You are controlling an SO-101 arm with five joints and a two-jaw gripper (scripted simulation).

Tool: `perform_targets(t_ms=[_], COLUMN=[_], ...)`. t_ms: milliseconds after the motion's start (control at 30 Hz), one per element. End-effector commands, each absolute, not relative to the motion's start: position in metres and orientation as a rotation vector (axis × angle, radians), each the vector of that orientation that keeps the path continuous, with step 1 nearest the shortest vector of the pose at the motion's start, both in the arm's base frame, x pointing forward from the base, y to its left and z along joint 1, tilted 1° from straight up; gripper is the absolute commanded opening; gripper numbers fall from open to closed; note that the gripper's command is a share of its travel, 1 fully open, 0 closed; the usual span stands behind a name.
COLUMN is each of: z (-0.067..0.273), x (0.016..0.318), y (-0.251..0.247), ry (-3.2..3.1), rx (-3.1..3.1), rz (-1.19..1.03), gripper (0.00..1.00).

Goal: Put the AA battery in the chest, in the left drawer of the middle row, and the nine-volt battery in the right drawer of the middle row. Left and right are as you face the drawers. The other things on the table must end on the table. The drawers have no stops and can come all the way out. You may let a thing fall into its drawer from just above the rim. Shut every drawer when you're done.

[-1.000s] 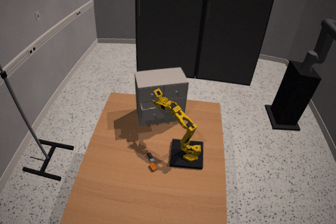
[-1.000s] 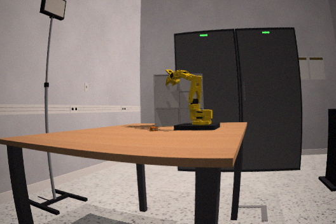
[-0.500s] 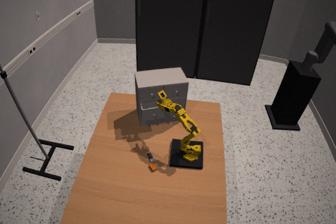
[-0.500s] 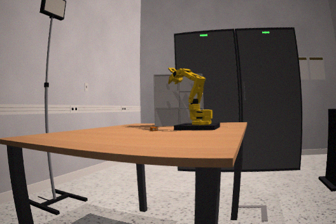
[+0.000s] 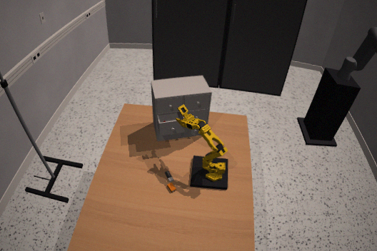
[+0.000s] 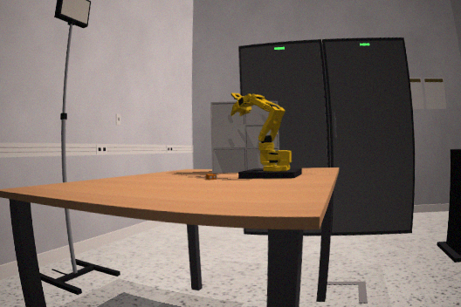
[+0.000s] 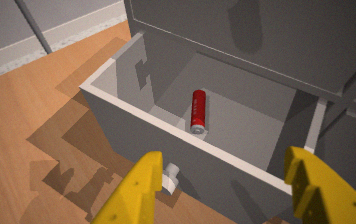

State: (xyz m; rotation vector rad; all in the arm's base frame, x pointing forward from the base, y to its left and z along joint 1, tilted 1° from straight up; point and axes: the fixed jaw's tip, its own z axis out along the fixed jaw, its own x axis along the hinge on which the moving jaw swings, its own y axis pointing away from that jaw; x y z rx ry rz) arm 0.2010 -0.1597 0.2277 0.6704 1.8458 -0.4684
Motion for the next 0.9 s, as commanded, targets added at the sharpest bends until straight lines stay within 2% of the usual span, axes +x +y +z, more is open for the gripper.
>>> perform_targets(t_ms=[0, 267, 867], z=[0.219, 0.196, 0.196], x=[0.205, 0.208, 0.208], y=[-0.134, -0.085, -0.085], ry=[1.863, 1.894, 1.894], rx=[0.588, 0.424, 0.424], rz=[-0.405, -0.272, -0.272], gripper=[0.25, 0.24, 0.21])
